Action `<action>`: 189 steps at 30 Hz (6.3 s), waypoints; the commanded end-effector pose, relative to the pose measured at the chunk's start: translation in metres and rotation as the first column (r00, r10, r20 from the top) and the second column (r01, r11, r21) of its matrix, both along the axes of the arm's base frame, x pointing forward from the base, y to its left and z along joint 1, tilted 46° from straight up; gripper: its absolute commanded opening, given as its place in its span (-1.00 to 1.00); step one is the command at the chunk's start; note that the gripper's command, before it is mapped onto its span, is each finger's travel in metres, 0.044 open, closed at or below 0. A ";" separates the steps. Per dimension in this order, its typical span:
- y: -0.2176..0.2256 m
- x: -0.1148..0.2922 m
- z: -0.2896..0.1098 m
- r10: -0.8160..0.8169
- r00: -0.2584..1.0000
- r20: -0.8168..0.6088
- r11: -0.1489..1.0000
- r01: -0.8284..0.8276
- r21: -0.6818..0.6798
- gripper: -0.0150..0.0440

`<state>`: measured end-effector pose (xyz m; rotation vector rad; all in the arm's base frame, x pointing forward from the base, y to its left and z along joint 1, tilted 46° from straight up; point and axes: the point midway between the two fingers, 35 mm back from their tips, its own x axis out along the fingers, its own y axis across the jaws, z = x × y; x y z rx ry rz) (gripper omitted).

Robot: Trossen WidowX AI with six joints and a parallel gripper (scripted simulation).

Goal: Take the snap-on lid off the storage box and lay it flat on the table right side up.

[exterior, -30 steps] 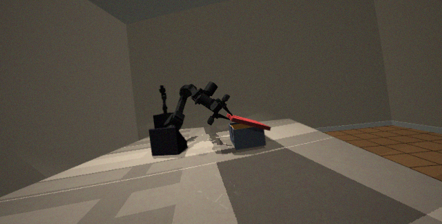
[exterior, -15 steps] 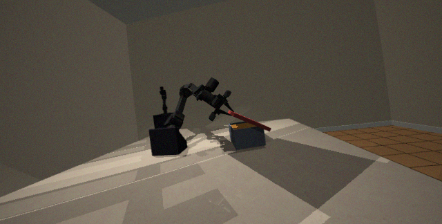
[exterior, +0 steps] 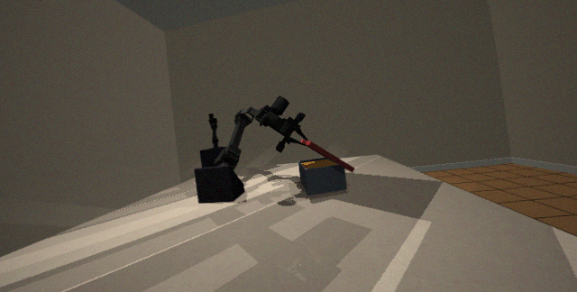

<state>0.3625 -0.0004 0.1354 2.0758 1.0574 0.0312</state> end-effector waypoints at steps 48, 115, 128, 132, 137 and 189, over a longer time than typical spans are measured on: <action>-0.030 0.010 0.044 -0.001 1.000 0.011 1.000 0.001 -0.006 -0.49; 0.049 -0.054 0.130 -0.001 1.000 0.006 1.000 0.001 -0.001 -0.49; 0.064 -0.067 0.147 -0.001 1.000 0.005 1.000 0.001 -0.001 -0.49; 0.069 -0.071 0.152 -0.001 1.000 0.005 1.000 0.001 0.000 -0.49; 0.075 -0.075 0.159 -0.001 1.000 0.005 1.000 0.001 0.000 -0.49; 0.130 -0.122 0.222 -0.001 1.000 0.008 1.000 0.001 0.004 -0.49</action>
